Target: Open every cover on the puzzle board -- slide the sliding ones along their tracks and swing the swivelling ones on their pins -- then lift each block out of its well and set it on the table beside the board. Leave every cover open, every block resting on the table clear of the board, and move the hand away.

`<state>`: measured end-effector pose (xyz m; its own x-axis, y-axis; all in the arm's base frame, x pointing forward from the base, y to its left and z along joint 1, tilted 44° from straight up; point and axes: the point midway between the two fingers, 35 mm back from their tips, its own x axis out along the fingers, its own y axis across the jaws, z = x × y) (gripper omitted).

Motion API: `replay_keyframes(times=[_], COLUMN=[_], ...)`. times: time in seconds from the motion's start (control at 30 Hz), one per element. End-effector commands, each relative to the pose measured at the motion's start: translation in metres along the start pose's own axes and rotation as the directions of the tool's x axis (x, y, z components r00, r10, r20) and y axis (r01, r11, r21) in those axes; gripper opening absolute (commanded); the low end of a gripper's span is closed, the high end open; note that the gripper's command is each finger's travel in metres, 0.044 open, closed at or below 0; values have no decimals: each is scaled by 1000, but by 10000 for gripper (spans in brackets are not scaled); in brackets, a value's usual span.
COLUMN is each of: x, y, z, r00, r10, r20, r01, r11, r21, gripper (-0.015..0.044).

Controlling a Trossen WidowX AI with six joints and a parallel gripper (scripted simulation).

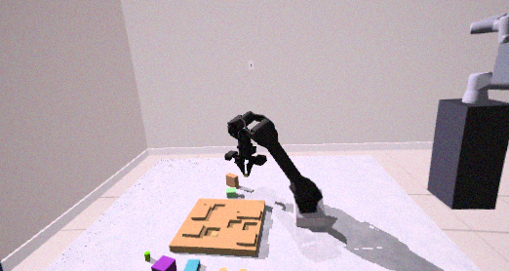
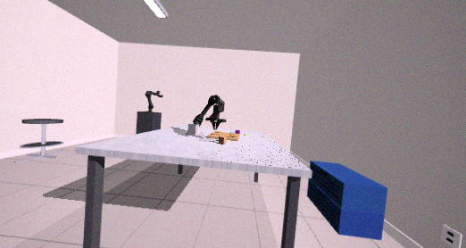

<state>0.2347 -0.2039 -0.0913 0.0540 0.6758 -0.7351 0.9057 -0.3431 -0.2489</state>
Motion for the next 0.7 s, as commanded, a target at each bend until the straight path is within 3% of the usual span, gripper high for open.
replay_keyframes(times=[0.0, 0.67], x=[12, 45], y=[-1, 1], z=[0, 0], r00=[1000, 1000], r10=[-9, -8], r20=[-8, -8], r01=[9, 8], r11=[1000, 1000], r21=[6, 6], gripper=[80, 80])
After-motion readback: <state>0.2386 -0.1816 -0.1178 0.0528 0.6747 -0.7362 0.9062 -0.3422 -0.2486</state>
